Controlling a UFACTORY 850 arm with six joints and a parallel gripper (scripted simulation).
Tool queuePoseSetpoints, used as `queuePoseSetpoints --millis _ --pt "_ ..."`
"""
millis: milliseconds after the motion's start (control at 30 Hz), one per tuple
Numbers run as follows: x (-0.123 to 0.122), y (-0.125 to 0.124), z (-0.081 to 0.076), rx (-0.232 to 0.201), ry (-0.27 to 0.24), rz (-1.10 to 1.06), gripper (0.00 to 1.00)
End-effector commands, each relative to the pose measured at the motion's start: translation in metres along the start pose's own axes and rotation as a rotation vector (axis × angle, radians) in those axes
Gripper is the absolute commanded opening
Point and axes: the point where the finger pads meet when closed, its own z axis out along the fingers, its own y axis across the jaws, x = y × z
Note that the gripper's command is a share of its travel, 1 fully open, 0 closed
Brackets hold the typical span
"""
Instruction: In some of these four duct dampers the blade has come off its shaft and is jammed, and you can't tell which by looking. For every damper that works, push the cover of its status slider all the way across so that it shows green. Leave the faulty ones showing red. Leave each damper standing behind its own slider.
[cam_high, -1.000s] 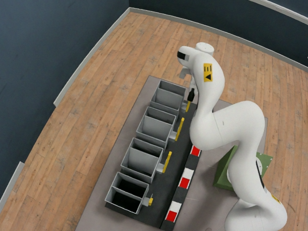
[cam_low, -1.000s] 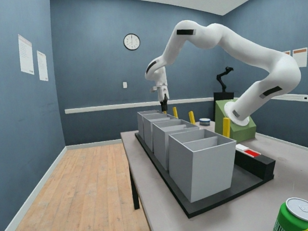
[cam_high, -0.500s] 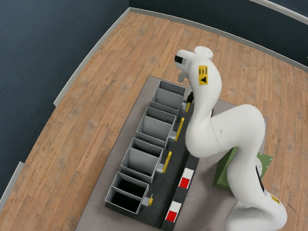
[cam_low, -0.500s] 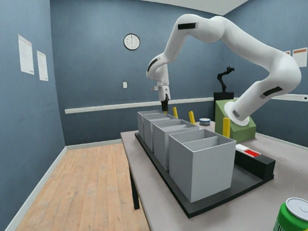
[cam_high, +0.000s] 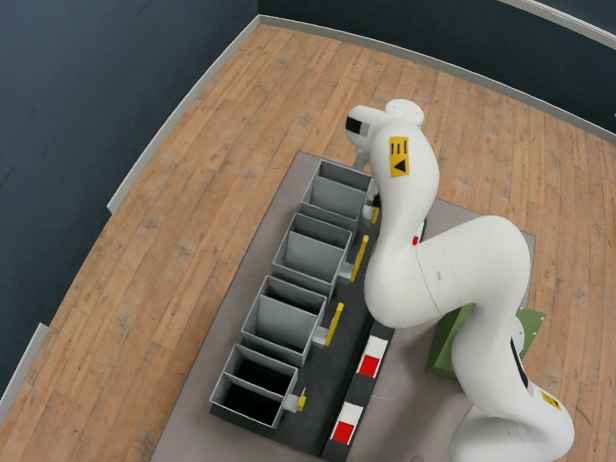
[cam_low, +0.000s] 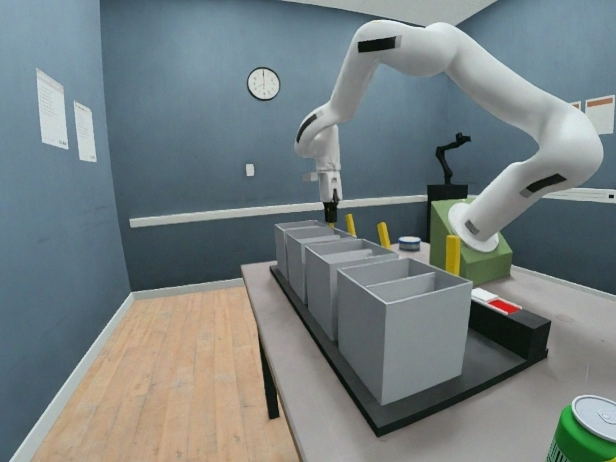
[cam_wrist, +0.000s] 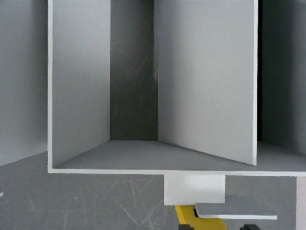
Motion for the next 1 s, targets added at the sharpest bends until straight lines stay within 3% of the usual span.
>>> queuePoseSetpoints --millis 0,667,967 --pt "0.0008 -0.0008 -0.0011 -0.014 0.002 -0.001 0.19" --pt "0.0008 -0.001 -0.0011 -0.016 0.002 -0.001 0.19" --pt "0.0008 -0.001 -0.0011 -0.016 0.002 -0.001 0.31"
